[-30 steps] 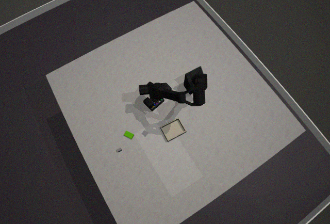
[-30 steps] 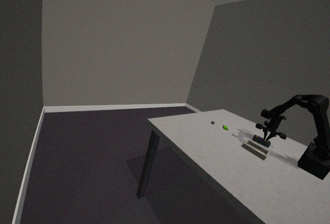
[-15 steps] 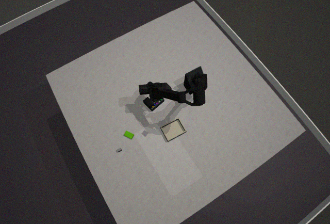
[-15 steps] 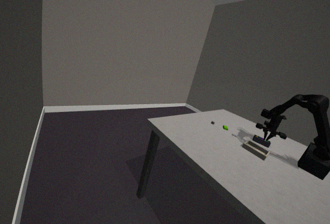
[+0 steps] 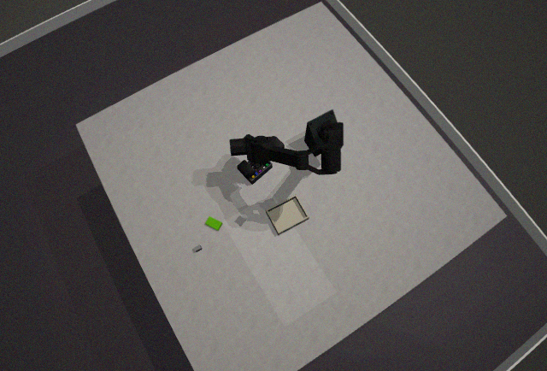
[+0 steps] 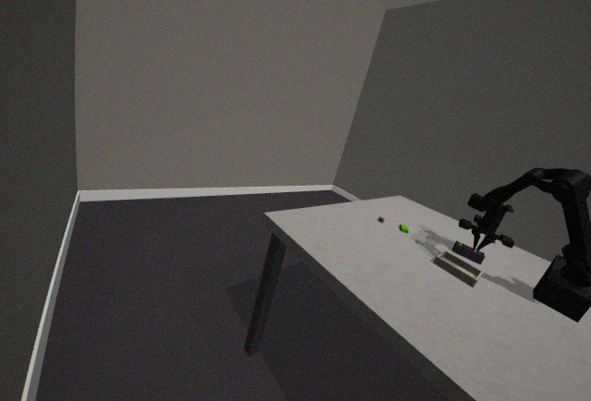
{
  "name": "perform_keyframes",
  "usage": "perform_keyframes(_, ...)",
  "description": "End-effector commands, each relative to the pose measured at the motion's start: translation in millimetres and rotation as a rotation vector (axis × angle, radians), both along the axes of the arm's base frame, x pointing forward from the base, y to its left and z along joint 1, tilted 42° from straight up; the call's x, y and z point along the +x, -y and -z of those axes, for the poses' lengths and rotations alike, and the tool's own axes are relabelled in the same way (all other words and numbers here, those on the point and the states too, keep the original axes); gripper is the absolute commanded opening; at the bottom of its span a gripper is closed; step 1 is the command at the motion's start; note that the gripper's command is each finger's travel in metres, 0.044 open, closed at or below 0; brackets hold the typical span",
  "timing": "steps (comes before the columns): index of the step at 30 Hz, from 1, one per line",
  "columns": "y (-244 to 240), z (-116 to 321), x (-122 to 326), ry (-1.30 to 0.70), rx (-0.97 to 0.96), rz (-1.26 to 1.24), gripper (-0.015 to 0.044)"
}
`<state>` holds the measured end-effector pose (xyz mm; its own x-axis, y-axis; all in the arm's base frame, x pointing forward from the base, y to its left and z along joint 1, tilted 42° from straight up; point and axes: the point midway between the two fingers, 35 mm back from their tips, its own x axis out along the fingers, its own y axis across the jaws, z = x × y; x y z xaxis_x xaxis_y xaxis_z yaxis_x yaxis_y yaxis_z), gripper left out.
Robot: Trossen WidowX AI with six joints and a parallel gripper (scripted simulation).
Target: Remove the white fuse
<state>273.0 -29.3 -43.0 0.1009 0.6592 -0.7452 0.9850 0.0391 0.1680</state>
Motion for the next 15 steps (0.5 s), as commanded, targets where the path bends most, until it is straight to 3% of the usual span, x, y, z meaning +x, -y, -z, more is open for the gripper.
perform_keyframes(1, 1.6, -1.7, -0.1, 0.002, -0.002, -0.002, 0.0)
perform_keyframes(15, 6.2, -6.7, -0.6, 0.001, -0.002, -0.002, 0.0)
